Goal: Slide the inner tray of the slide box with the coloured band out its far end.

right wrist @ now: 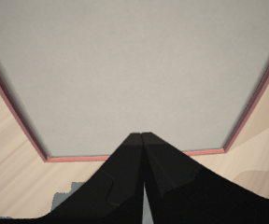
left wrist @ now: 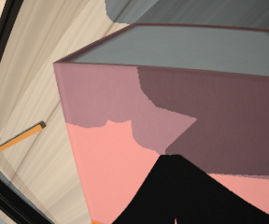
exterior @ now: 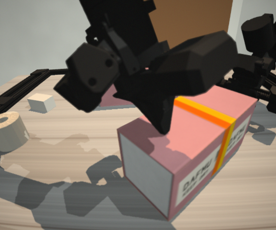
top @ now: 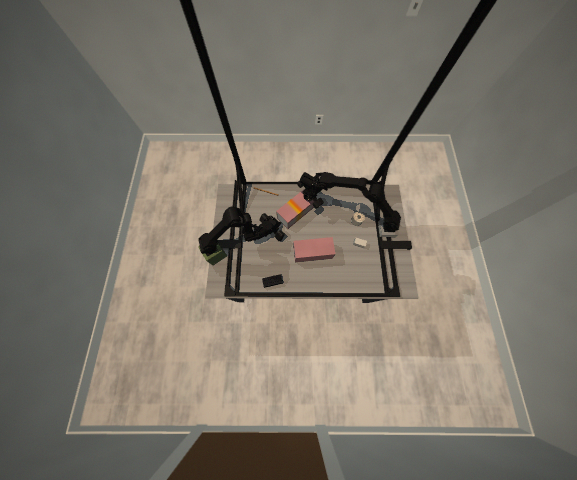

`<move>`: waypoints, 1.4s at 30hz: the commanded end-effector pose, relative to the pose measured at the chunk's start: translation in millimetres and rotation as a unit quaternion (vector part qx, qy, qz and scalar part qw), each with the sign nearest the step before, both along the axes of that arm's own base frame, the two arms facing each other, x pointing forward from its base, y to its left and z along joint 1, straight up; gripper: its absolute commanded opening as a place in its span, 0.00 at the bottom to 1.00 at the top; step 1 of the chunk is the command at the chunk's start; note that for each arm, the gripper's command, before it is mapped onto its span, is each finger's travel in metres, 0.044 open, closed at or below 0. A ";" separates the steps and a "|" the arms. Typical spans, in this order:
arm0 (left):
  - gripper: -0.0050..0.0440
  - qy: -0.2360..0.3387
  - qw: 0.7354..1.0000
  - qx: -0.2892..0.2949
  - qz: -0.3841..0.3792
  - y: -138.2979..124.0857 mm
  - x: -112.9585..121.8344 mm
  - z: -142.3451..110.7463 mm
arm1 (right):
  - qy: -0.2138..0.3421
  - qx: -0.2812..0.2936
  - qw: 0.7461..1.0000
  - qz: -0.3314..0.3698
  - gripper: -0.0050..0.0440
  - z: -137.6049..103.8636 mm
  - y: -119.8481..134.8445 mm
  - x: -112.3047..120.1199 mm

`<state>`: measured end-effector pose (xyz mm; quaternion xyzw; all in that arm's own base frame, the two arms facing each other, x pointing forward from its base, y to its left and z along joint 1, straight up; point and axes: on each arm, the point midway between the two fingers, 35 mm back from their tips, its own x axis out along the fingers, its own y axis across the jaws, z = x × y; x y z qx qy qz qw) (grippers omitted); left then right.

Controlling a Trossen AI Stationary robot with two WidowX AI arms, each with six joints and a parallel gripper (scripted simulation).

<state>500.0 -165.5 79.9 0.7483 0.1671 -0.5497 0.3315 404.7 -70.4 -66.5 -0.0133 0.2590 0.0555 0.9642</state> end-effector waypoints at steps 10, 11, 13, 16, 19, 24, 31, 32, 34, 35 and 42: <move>0.10 0.008 1.000 0.005 -0.002 1.2 -2.9 -8.2 | -0.001 -0.002 1.000 0.000 0.10 -0.3 1.8 16.7; 0.10 0.008 1.000 0.005 -0.002 1.2 -2.9 -8.2 | -0.001 -0.001 1.000 0.000 0.10 -0.3 1.9 18.0; 0.10 0.008 1.000 0.005 -0.002 1.2 -2.9 -8.3 | -0.001 -0.001 1.000 0.000 0.10 -0.3 2.3 20.6; 0.10 0.008 1.000 0.005 -0.002 1.2 -2.9 -8.5 | -0.001 -0.001 1.000 0.000 0.10 -0.3 2.8 24.6; 0.10 0.008 1.000 0.005 -0.002 1.2 -2.9 -8.6 | -0.001 -0.001 1.000 0.000 0.10 -0.3 3.3 28.6; 0.10 0.008 1.000 0.005 -0.002 1.2 -2.9 -8.6 | -0.001 -0.001 1.000 0.000 0.10 -0.3 3.7 32.5; 0.10 0.008 1.000 0.005 -0.002 1.2 -2.9 -8.7 | -0.001 -0.001 1.000 0.000 0.10 -0.2 4.9 41.8; 0.10 0.008 1.000 0.005 -0.002 1.2 -2.9 -8.7 | -0.001 -0.001 1.000 0.000 0.10 -0.2 5.0 43.1; 0.10 0.008 1.000 0.005 -0.002 1.2 -2.9 -8.7 | -0.001 -0.001 1.000 0.000 0.10 -0.1 5.4 45.7; 0.10 0.008 1.000 0.005 -0.002 1.2 -2.9 -8.7 | -0.001 -0.001 1.000 0.000 0.10 -0.1 5.5 46.6; 0.10 0.008 1.000 0.005 -0.002 1.2 -2.9 -8.7 | -0.001 -0.001 1.000 0.000 0.10 -0.1 5.6 47.1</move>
